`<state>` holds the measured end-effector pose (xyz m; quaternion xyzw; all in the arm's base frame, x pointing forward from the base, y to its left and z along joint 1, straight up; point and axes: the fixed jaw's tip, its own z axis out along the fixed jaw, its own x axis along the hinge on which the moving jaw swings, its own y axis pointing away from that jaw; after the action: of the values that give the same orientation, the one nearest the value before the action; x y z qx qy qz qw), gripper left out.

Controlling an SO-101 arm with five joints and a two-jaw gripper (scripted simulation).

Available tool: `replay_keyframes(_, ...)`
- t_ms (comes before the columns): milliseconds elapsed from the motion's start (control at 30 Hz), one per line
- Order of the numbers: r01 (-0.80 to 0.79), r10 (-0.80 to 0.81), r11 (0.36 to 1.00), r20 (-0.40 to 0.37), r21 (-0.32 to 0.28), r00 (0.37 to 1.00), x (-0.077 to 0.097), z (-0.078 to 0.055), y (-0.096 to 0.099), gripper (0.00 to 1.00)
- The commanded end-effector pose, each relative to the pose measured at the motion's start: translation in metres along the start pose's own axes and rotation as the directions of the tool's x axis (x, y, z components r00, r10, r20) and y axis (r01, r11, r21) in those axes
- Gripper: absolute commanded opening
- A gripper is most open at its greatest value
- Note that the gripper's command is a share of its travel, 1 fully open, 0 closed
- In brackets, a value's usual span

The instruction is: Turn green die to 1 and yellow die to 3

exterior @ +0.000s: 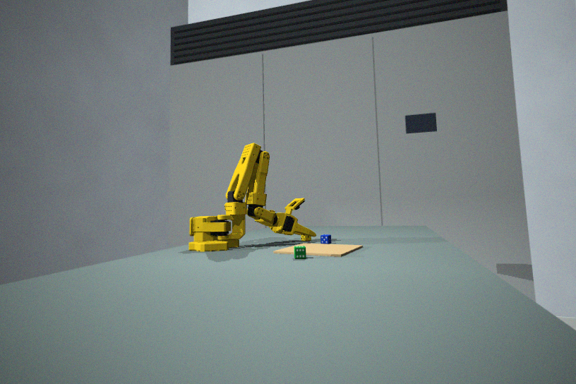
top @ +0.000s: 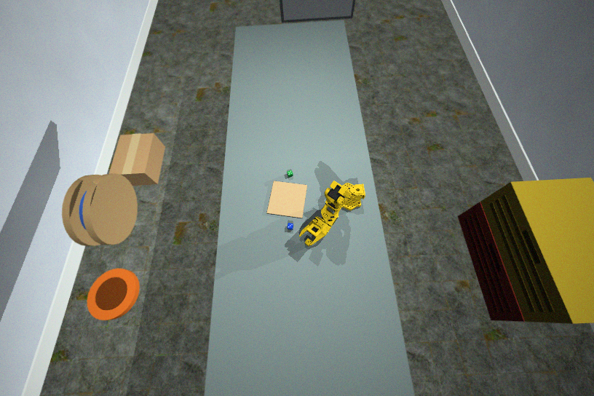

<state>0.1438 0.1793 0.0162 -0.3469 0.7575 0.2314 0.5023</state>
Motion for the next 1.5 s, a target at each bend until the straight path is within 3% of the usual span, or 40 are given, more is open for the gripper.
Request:
replay_keyframes(0, 0.004, -0.004, 1.0, 0.034, 0.009, 0.999, -0.016, 0.0, -0.002, 0.29)
replay_keyframes(533, 0.004, -0.004, 1.0, 0.034, 0.009, 0.999, -0.048, -0.017, -0.002, 0.29)
replay_keyframes(1467, 0.004, -0.004, 1.0, 0.039, 0.009, 0.999, -0.051, -0.019, -0.002, 0.29)
